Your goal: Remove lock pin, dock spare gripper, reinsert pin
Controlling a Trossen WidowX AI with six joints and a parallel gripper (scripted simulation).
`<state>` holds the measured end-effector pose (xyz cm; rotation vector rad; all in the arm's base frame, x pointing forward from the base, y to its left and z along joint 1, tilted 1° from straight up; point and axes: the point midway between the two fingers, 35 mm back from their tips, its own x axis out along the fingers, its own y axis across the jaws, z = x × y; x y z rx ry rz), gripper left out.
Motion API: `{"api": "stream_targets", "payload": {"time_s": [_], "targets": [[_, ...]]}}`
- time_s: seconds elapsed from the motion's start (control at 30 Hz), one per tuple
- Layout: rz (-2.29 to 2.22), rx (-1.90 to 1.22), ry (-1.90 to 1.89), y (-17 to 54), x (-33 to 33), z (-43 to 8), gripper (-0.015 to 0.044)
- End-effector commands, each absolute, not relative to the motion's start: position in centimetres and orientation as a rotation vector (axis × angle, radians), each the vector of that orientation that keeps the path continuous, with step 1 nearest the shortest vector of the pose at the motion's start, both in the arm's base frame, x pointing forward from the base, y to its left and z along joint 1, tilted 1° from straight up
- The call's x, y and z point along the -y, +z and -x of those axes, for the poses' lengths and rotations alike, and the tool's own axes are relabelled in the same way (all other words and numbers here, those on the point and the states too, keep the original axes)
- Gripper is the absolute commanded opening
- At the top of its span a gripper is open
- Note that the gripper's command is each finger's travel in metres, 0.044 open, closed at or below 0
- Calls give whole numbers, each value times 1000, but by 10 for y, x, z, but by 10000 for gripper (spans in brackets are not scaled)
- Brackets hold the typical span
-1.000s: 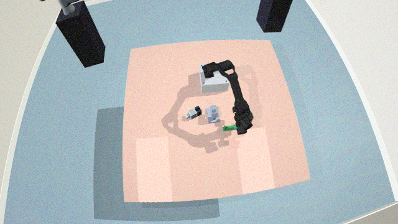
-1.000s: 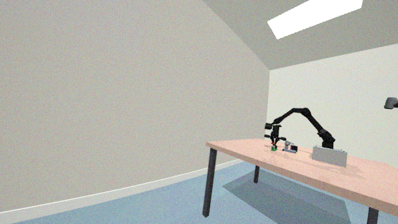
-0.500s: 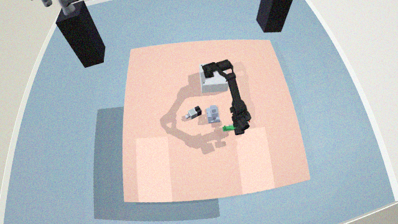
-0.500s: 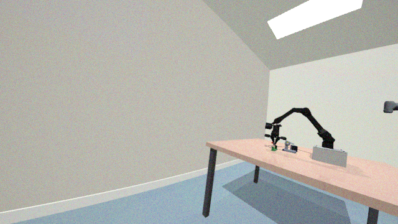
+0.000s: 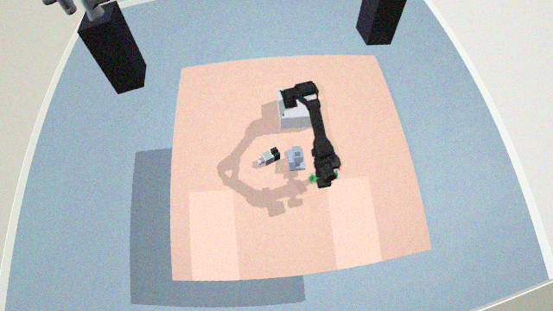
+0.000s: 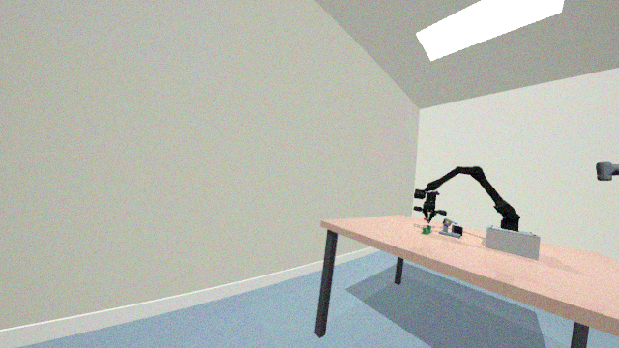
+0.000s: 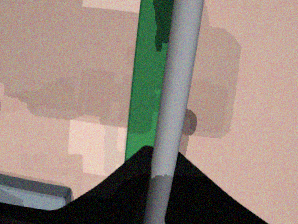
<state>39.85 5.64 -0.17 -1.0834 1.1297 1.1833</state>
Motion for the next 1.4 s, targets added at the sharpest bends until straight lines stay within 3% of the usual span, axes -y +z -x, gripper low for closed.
{"api": "stream_targets", "payload": {"time_s": [0.0,1.37], "targets": [[1085,-1129,1191,-5,-56,-397,0],[1100,-1101,1168,-46,-55,-396,0]]}}
